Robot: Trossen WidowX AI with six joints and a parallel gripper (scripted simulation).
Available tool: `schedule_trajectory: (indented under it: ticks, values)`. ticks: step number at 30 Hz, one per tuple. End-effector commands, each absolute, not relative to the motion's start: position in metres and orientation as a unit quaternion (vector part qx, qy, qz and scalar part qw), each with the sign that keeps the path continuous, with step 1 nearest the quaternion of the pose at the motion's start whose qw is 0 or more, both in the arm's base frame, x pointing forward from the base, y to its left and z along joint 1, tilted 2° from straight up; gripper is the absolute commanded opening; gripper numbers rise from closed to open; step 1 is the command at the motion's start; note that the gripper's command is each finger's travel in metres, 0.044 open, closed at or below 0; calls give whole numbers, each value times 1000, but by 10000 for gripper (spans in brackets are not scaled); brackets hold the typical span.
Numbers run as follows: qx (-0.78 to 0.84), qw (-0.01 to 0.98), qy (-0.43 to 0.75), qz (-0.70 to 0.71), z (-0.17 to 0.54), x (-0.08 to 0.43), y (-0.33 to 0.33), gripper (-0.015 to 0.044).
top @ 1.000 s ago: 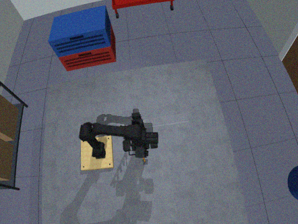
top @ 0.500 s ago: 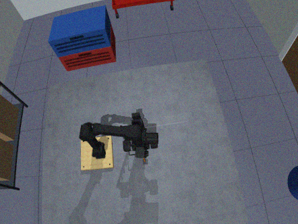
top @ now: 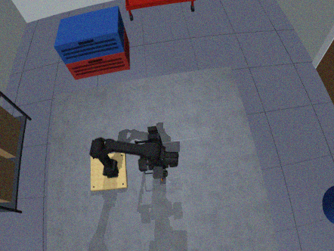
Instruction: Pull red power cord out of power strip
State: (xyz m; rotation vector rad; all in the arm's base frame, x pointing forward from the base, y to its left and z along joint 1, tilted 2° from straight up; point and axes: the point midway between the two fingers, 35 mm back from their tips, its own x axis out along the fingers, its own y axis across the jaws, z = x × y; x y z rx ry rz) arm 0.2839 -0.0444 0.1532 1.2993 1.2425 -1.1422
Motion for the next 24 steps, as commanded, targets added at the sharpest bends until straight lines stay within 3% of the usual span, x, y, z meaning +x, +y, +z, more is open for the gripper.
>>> schedule_trajectory:
  ticks: [1,15,24]
  values:
    - [526,494,486,-494,155,282,-75,0]
    - [525,494,485,-495,156,277,-98,0]
    - [526,494,484,-495,154,278,-82,236]
